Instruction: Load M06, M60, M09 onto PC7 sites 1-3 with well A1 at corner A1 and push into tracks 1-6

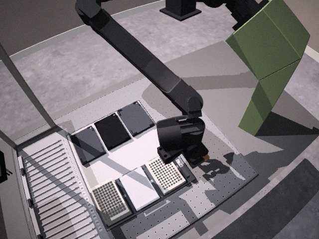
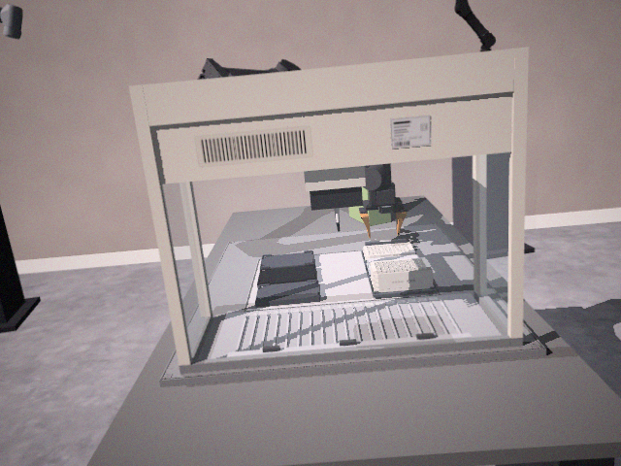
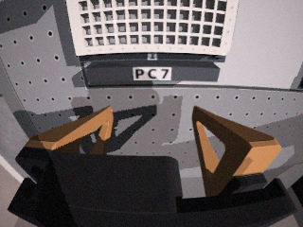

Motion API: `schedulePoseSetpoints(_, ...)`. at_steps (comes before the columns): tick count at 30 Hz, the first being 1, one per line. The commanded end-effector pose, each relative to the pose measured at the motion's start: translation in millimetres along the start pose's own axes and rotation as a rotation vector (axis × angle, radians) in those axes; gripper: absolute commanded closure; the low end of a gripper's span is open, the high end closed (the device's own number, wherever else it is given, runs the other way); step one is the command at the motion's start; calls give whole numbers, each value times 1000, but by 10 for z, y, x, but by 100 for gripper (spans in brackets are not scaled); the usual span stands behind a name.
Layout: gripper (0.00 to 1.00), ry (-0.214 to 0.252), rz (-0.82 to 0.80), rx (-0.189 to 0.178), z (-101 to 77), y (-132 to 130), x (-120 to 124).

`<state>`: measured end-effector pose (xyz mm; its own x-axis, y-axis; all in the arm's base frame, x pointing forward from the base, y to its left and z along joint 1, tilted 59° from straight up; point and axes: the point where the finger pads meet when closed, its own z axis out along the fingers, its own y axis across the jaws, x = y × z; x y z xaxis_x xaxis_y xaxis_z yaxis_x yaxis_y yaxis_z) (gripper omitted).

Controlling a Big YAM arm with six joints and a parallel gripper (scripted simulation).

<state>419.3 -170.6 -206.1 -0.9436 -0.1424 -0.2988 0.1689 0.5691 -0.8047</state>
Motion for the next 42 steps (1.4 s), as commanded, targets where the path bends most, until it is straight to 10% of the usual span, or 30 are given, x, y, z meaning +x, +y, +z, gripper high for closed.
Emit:
schedulePoseSetpoints(1, 20, 0, -8, 2, 75, 0, 3)
schedulePoseSetpoints(42, 20, -34, -16, -5, 99, 33, -213)
